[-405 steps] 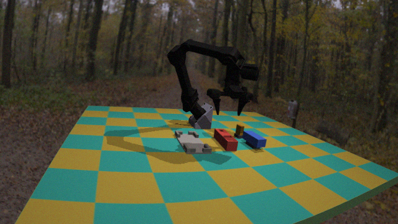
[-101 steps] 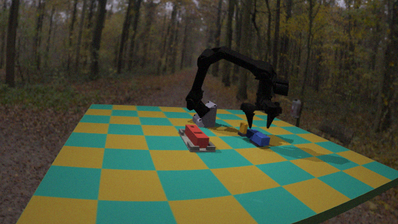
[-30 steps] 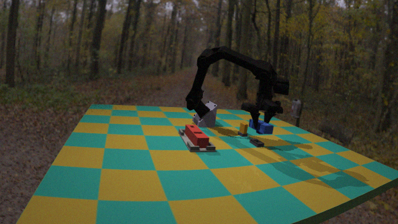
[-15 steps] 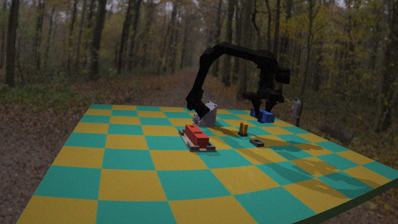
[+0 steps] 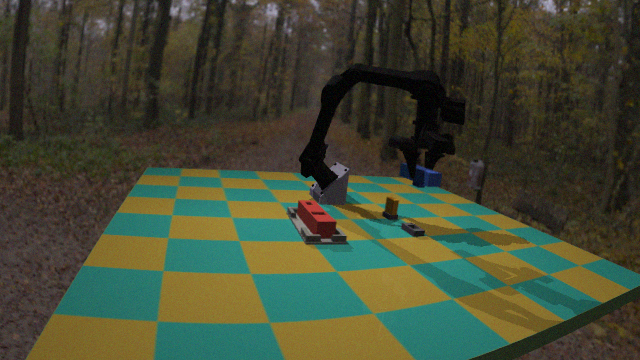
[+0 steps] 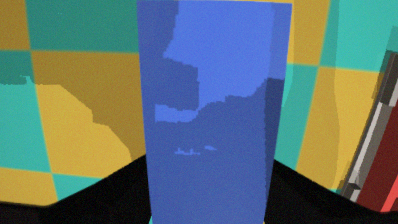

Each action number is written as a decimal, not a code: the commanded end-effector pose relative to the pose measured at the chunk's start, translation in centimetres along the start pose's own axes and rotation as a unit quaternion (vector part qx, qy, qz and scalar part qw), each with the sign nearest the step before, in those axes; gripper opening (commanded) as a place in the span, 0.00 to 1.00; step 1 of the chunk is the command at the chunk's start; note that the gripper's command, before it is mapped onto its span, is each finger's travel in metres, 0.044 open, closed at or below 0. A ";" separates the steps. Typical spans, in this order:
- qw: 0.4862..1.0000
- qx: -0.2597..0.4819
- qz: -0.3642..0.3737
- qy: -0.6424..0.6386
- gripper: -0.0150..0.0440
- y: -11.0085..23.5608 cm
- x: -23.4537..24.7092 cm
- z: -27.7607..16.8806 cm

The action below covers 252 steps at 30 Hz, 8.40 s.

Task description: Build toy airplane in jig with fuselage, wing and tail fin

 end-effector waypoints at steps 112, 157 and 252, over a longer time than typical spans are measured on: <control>0.728 0.005 -0.004 0.685 0.58 -6.2 -25.0 -4.8; 0.729 0.006 -0.001 0.684 1.00 -8.3 -25.1 -4.9; 1.000 0.001 0.000 0.022 1.00 -7.6 1.9 -13.4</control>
Point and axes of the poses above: the point midway between the two fingers, 35 mm back from their tips, its own y axis back along the fingers, its own x axis across the jaws, z = x × y, the point moved 4 cm from there along y, back along the fingers, and after that the axes turned 2 degrees about y, right-handed, at the moved point
